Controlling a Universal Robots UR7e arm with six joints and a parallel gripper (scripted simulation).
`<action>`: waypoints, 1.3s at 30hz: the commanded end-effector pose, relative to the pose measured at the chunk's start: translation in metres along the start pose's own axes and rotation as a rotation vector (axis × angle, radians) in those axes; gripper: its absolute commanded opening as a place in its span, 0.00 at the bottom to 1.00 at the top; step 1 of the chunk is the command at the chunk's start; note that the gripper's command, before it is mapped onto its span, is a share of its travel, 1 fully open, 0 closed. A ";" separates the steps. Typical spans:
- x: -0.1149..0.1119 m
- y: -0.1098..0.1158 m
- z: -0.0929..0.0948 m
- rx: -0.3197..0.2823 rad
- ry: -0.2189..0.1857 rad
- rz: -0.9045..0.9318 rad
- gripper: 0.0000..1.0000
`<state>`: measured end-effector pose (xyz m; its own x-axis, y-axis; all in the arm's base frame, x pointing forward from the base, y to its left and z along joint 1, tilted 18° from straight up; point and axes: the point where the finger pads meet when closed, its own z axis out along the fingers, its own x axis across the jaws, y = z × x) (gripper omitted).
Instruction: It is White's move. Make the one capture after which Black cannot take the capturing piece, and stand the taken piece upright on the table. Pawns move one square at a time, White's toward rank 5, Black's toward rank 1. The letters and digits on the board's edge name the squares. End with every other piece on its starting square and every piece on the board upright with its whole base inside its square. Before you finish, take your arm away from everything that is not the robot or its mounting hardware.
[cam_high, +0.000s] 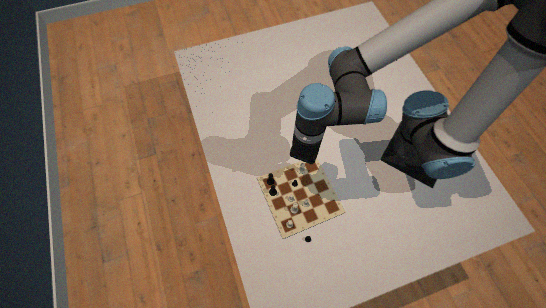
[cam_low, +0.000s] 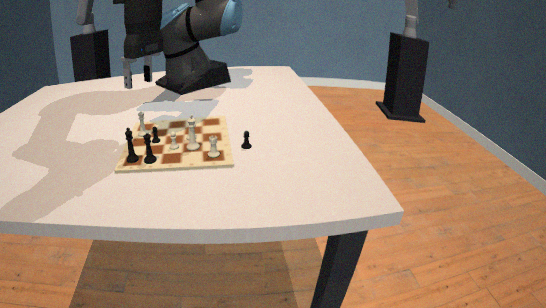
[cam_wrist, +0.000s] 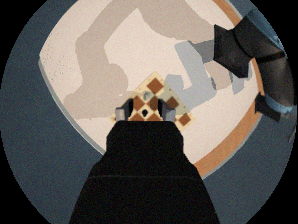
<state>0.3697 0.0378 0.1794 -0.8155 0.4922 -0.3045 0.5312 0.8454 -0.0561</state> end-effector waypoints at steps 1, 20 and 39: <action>0.000 0.000 -0.002 0.000 0.000 0.000 1.00; 0.000 0.000 -0.002 0.000 0.000 0.000 1.00; 0.000 0.000 -0.049 0.000 0.000 0.000 1.00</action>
<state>0.3618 0.0447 0.2107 -0.8158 0.4923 -0.3035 0.5312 0.8453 -0.0567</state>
